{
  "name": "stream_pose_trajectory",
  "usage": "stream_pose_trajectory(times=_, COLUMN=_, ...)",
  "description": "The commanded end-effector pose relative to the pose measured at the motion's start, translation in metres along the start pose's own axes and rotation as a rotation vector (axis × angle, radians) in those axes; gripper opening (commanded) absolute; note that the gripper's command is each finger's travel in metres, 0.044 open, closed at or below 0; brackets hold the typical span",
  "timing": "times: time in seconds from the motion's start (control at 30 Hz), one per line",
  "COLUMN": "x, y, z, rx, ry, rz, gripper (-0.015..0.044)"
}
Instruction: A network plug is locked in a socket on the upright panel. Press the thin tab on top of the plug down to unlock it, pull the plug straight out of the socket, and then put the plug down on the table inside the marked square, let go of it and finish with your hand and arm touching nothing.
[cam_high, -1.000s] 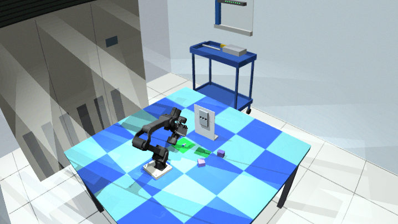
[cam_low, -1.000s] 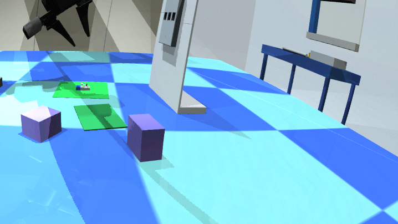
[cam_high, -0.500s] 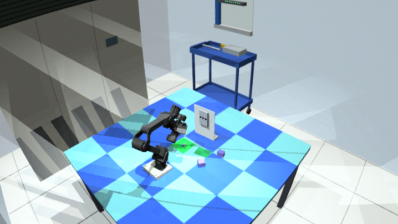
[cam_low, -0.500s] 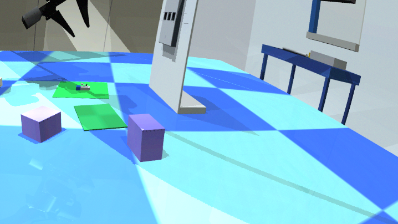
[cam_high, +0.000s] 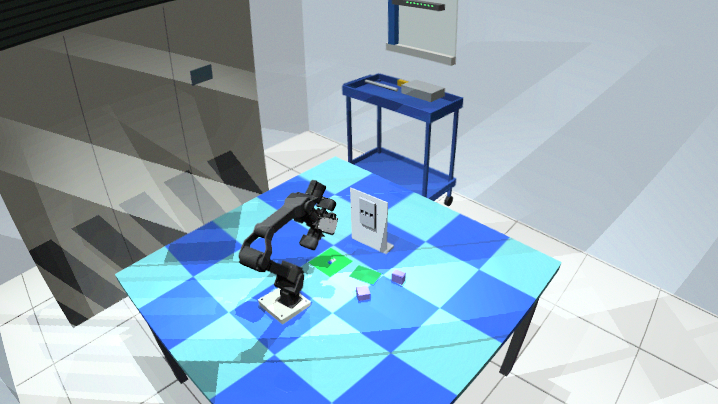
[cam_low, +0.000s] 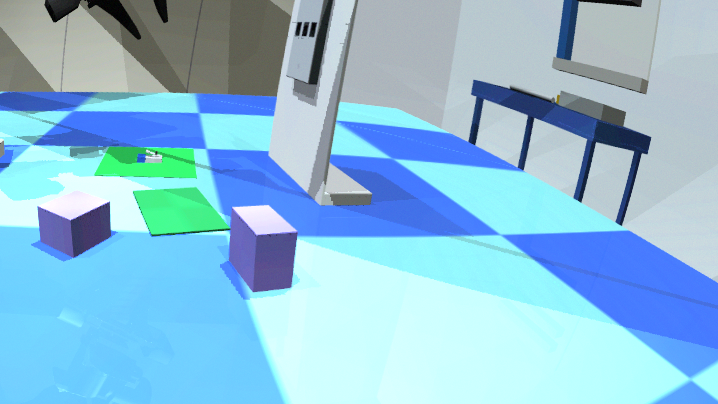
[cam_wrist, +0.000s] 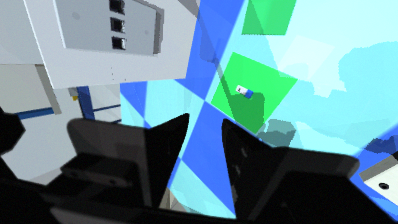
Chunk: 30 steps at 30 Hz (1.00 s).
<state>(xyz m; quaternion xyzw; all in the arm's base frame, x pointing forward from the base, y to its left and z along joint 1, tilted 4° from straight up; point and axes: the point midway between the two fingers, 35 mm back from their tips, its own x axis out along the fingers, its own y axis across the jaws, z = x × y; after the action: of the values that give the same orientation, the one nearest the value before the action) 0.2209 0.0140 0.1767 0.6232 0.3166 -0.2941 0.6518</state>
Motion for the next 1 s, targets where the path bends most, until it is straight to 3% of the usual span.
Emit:
stream_pose_trajectory(times=0.0, x=-0.012, y=0.01, z=0.001, rx=0.004, ry=-0.004, rz=0.007, gripper=0.0156)
stream_pose_trajectory(times=0.8, x=-0.064, y=0.04, z=0.001, rx=0.006, ry=-0.006, rz=0.011, gripper=0.0156)
stream_pose_trajectory(times=0.97, x=-0.064, y=0.04, z=0.001, rx=0.006, ry=-0.006, rz=0.011, gripper=0.0287)
